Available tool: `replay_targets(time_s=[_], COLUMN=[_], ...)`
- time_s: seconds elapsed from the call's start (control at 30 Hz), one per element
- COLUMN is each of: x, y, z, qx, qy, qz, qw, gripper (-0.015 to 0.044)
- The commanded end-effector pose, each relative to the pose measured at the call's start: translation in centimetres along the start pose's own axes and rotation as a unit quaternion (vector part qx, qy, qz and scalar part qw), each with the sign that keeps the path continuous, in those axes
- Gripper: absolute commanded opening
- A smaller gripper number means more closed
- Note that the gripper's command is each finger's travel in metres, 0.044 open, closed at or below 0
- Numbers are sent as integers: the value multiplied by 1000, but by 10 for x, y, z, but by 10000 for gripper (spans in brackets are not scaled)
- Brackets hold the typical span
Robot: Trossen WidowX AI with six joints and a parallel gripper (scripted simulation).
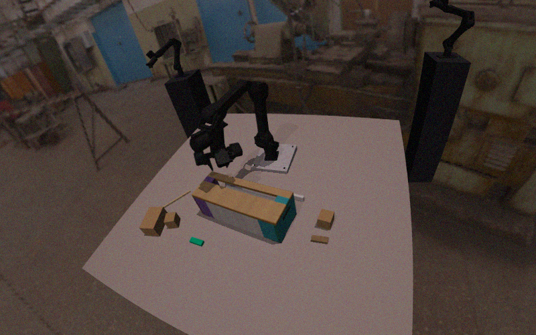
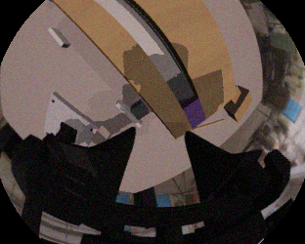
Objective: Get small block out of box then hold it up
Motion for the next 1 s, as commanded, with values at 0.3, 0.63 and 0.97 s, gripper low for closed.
replay_targets(time_s=[0.3,0.63,0.97], x=[5,10,15], y=[-4,-5,-5], z=[-31,-50,-64], qx=[-55,-62,-42], qy=[-640,-913,-986], qz=[48,106,155], qw=[765,389,40], gripper=[285,285,285])
Point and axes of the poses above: the point midway between the two fingers, 35 mm back from their tips, its own y axis back along the fingers, its own x axis across the jaws, z = x × y, the point moved 10 cm from there along y, back along the fingers, and after that the axes turned 2 degrees about y, right-handed, at the moved point
